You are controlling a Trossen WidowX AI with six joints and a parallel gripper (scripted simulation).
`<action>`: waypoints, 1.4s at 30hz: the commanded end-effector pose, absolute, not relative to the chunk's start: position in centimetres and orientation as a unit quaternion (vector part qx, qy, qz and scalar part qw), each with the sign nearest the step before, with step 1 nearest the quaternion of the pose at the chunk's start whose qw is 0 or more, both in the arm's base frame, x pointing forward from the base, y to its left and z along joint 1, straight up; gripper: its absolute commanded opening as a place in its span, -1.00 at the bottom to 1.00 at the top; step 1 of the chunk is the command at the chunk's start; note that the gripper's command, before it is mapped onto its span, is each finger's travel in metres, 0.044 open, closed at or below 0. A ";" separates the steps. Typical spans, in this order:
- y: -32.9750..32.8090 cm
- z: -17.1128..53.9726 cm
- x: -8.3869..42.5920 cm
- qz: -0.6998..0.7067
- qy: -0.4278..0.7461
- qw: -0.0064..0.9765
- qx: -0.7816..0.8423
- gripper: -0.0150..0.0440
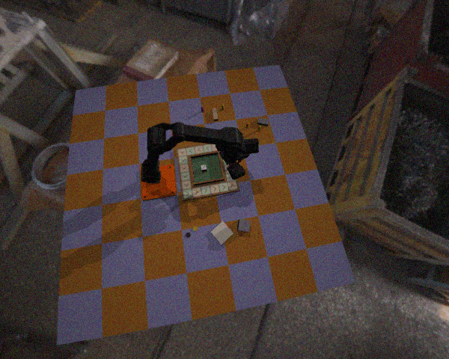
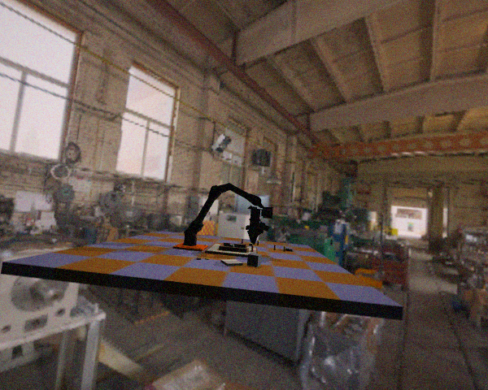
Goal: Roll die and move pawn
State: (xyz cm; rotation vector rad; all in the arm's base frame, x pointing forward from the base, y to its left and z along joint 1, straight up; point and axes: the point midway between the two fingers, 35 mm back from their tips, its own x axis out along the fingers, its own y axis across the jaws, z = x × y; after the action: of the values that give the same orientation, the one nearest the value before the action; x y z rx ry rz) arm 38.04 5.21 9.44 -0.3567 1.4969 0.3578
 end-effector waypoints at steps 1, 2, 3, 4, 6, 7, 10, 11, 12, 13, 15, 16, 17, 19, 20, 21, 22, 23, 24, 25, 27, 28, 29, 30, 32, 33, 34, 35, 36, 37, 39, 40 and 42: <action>5.2 8.5 38.1 0.163 0.674 0.702 -0.163 0.19; 5.2 8.3 38.1 0.163 0.674 0.702 -0.163 0.19; 5.2 8.2 38.1 0.163 0.674 0.702 -0.163 0.19; 5.2 8.0 38.1 0.163 0.674 0.702 -0.163 0.19; 5.2 7.7 38.1 0.163 0.674 0.702 -0.163 0.19; 5.2 7.5 38.1 0.163 0.674 0.702 -0.163 0.19; 5.2 7.0 38.1 0.163 0.674 0.702 -0.163 0.19; 5.2 6.9 38.1 0.163 0.674 0.702 -0.163 0.19; 5.2 6.7 38.1 0.163 0.674 0.702 -0.163 0.19; 5.2 6.5 38.1 0.163 0.674 0.702 -0.163 0.19; 5.2 6.2 38.1 0.163 0.674 0.702 -0.163 0.19; 5.2 6.0 38.1 0.163 0.674 0.702 -0.163 0.19; 5.2 5.9 38.1 0.163 0.674 0.702 -0.163 0.19; 5.2 5.8 38.1 0.163 0.674 0.702 -0.163 0.19; 5.2 5.8 38.1 0.163 0.674 0.702 -0.163 0.10; 5.2 5.8 38.1 0.163 0.674 0.702 -0.163 0.01; 5.2 5.8 38.1 0.163 0.674 0.702 -0.163 -0.08; 5.2 5.8 38.1 0.163 0.674 0.702 -0.163 -0.17; 5.2 5.8 38.1 0.163 0.674 0.702 -0.163 -0.26; 5.2 5.8 38.1 0.163 0.674 0.702 -0.163 -0.35; 5.2 5.8 38.1 0.163 0.674 0.702 -0.163 -0.39; 5.2 5.8 38.1 0.163 0.674 0.702 -0.163 -0.42; 5.2 5.8 38.1 0.163 0.674 0.702 -0.163 -0.44; 5.2 5.8 38.1 0.163 0.674 0.702 -0.163 -0.46; 5.2 5.8 38.1 0.163 0.674 0.702 -0.163 -0.49; 5.2 5.8 38.1 0.163 0.674 0.702 -0.163 -0.49; 5.2 5.8 38.1 0.163 0.674 0.702 -0.163 -0.49; 5.2 5.8 38.1 0.163 0.674 0.702 -0.163 -0.49; 5.2 5.8 38.1 0.163 0.674 0.702 -0.163 -0.49; 5.2 5.9 38.1 0.163 0.674 0.702 -0.163 -0.49; 5.2 6.4 38.3 0.163 0.674 0.702 -0.163 -0.49; 5.3 6.9 38.3 0.163 0.674 0.702 -0.163 -0.49; 5.3 7.7 38.5 0.163 0.674 0.702 -0.163 -0.49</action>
State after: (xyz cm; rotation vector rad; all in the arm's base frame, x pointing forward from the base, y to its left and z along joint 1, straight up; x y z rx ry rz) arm 38.08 5.22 6.41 -0.3566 1.5085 0.3593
